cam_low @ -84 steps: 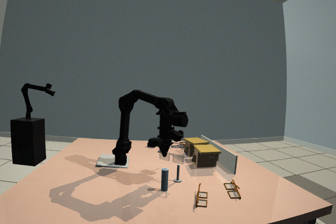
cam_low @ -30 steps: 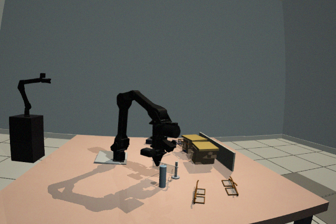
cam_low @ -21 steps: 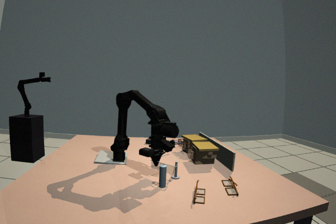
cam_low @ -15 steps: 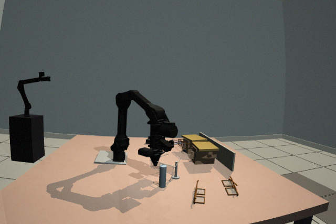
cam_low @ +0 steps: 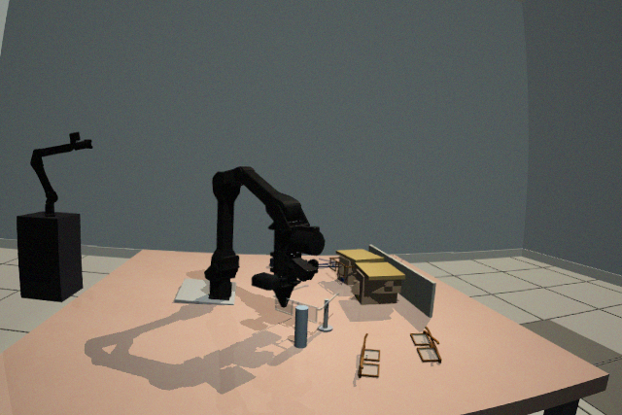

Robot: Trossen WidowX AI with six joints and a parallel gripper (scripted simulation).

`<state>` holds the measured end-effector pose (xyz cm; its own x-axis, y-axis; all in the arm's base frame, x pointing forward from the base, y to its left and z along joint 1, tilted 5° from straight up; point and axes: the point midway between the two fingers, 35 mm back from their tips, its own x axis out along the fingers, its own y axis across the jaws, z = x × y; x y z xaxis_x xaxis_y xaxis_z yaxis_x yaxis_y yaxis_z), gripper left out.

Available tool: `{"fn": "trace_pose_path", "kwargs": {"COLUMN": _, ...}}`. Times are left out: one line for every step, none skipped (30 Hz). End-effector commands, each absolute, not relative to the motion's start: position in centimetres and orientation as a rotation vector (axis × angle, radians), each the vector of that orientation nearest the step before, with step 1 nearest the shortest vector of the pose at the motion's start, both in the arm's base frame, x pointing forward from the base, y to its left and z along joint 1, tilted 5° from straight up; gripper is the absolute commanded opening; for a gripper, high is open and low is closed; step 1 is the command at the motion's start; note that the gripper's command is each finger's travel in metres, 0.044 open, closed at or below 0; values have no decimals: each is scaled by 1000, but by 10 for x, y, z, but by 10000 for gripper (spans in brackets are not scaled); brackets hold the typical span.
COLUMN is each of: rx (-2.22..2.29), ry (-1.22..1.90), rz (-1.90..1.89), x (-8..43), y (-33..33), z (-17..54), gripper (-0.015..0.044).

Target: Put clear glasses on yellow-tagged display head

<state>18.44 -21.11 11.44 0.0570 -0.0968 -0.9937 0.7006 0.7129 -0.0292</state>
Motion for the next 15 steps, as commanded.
{"fn": "trace_pose_path", "kwargs": {"rx": 546, "ry": 1398, "rz": -650, "x": 180, "y": -209, "z": 113, "gripper": 0}}
{"fn": "trace_pose_path", "kwargs": {"rx": 546, "ry": 1398, "rz": -650, "x": 179, "y": -209, "z": 113, "gripper": 0}}
{"fn": "trace_pose_path", "kwargs": {"rx": 546, "ry": 1398, "rz": -650, "x": 179, "y": -209, "z": 113, "gripper": 0}}
{"fn": "trace_pose_path", "kwargs": {"rx": 546, "ry": 1398, "rz": -650, "x": 178, "y": -208, "z": 113, "gripper": 0}}
{"fn": "trace_pose_path", "kwargs": {"rx": 546, "ry": 1398, "rz": -650, "x": 178, "y": -208, "z": 113, "gripper": 0}}
{"fn": "trace_pose_path", "kwargs": {"rx": 546, "ry": 1398, "rz": -650, "x": 177, "y": -208, "z": 113, "gripper": 0}}
{"fn": "trace_pose_path", "kwargs": {"rx": 546, "ry": 1398, "rz": -650, "x": 177, "y": -207, "z": 113, "gripper": 0}}
{"fn": "trace_pose_path", "kwargs": {"rx": 546, "ry": 1398, "rz": -650, "x": 176, "y": -207, "z": 113, "gripper": 0}}
{"fn": "trace_pose_path", "kwargs": {"rx": 546, "ry": 1398, "rz": -650, "x": 176, "y": -207, "z": 112, "gripper": 0}}
{"fn": "trace_pose_path", "kwargs": {"rx": 546, "ry": 1398, "rz": -650, "x": 175, "y": -206, "z": 112, "gripper": 0}}
{"fn": "trace_pose_path", "kwargs": {"rx": 546, "ry": 1398, "rz": -650, "x": 174, "y": -206, "z": 112, "gripper": 0}}
{"fn": "trace_pose_path", "kwargs": {"rx": 546, "ry": 1398, "rz": -650, "x": 174, "y": -206, "z": 112, "gripper": 0}}
{"fn": "trace_pose_path", "kwargs": {"rx": 546, "ry": 1398, "rz": -650, "x": 173, "y": -205, "z": 112, "gripper": 0}}
{"fn": "trace_pose_path", "kwargs": {"rx": 546, "ry": 1398, "rz": -650, "x": 173, "y": -205, "z": 112, "gripper": 0}}
{"fn": "trace_pose_path", "kwargs": {"rx": 546, "ry": 1398, "rz": -650, "x": 173, "y": -205, "z": 112, "gripper": 0}}
